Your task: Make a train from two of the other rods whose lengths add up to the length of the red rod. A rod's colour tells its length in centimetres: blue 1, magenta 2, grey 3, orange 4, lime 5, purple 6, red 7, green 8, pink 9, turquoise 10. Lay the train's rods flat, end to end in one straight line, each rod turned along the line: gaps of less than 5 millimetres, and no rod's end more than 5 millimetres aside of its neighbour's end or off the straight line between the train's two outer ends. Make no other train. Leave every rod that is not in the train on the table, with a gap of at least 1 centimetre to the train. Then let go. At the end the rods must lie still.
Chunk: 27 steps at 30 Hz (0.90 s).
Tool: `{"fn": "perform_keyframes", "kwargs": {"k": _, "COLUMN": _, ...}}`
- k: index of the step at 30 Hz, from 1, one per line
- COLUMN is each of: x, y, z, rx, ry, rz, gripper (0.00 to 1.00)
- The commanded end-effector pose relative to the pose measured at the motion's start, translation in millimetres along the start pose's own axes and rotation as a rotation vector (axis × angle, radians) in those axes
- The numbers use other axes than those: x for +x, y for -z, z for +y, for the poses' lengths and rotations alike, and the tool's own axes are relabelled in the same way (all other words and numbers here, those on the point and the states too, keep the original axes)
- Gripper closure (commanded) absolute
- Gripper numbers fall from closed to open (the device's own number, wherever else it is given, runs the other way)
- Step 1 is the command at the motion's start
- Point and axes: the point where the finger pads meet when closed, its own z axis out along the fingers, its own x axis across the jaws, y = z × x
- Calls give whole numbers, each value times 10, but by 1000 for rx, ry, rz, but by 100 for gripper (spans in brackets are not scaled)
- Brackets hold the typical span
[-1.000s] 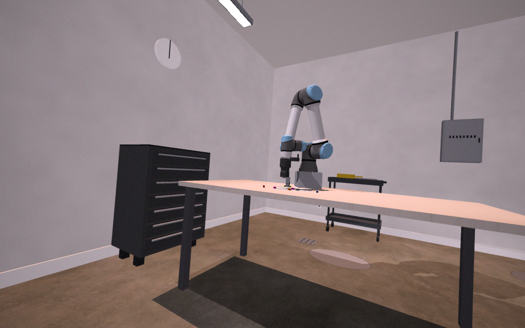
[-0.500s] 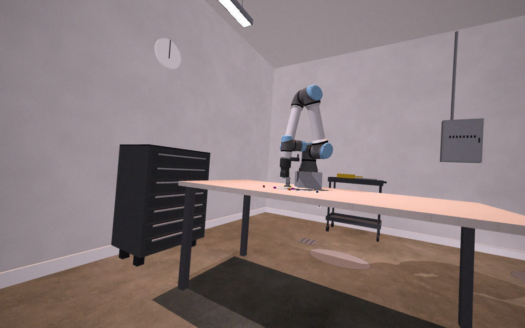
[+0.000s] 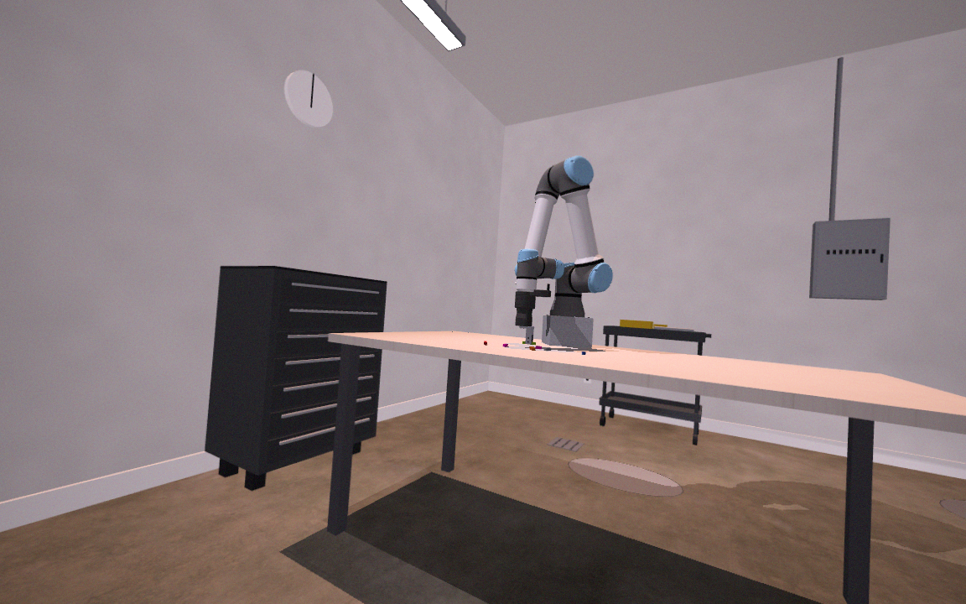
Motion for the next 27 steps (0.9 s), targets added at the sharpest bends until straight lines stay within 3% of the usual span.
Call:
{"fn": "perform_keyframes", "kwargs": {"k": 1, "x": 3, "y": 1, "z": 2, "rx": -1, "ry": 0, "rz": 1, "gripper": 76}}
{"fn": "perform_keyframes", "kwargs": {"k": 27, "x": 3, "y": -118, "z": 2, "rx": -1, "ry": 0, "rz": 1, "gripper": 76}}
